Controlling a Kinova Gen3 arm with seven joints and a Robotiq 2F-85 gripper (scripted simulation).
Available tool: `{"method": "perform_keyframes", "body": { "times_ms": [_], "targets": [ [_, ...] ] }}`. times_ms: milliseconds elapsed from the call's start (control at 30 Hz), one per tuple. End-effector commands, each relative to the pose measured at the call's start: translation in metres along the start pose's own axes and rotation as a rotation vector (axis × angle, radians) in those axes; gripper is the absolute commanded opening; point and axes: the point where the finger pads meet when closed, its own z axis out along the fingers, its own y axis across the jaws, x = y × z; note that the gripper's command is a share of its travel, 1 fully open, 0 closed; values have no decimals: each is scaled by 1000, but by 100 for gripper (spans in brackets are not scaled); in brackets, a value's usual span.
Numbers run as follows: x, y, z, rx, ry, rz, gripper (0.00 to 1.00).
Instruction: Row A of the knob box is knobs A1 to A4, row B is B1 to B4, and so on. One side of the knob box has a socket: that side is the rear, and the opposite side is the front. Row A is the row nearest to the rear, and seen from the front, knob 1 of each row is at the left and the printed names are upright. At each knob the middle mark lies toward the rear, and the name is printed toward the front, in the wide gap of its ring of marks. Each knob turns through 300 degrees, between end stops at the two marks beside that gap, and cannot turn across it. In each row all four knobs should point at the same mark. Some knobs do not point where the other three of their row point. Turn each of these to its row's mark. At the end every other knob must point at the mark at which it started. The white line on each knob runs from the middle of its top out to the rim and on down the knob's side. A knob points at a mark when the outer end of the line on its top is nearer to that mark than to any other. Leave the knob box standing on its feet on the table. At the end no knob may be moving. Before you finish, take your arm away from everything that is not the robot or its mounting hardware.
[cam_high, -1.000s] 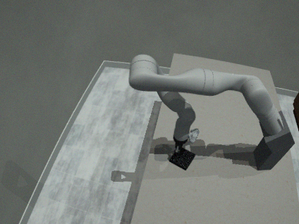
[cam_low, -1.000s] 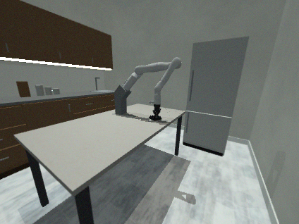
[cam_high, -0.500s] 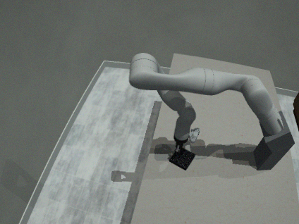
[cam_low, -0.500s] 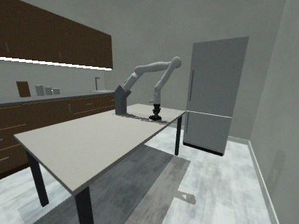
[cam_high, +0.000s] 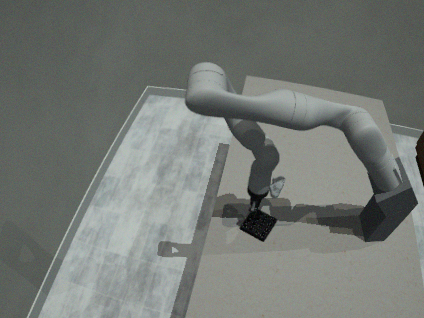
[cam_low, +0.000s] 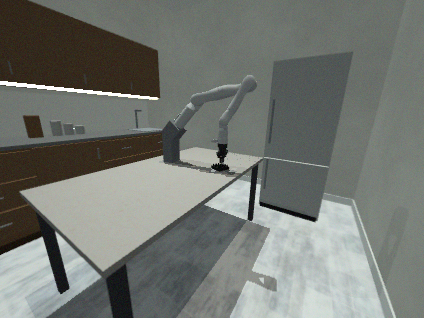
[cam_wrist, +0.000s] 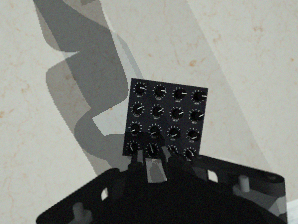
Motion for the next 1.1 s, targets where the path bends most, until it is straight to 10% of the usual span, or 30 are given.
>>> {"method": "perform_keyframes", "body": {
  "times_ms": [0,400,433,733,1067],
  "targets": [
    [-4,2,-4,-4,-9,1,19],
    [-4,2,-4,-4,-9,1,19],
    [-4,2,-4,-4,-9,1,100],
    [-4,2,-14,-4,-9,1,100],
    [-3,1,-65,-4,-9,1,100]
  ]
}}
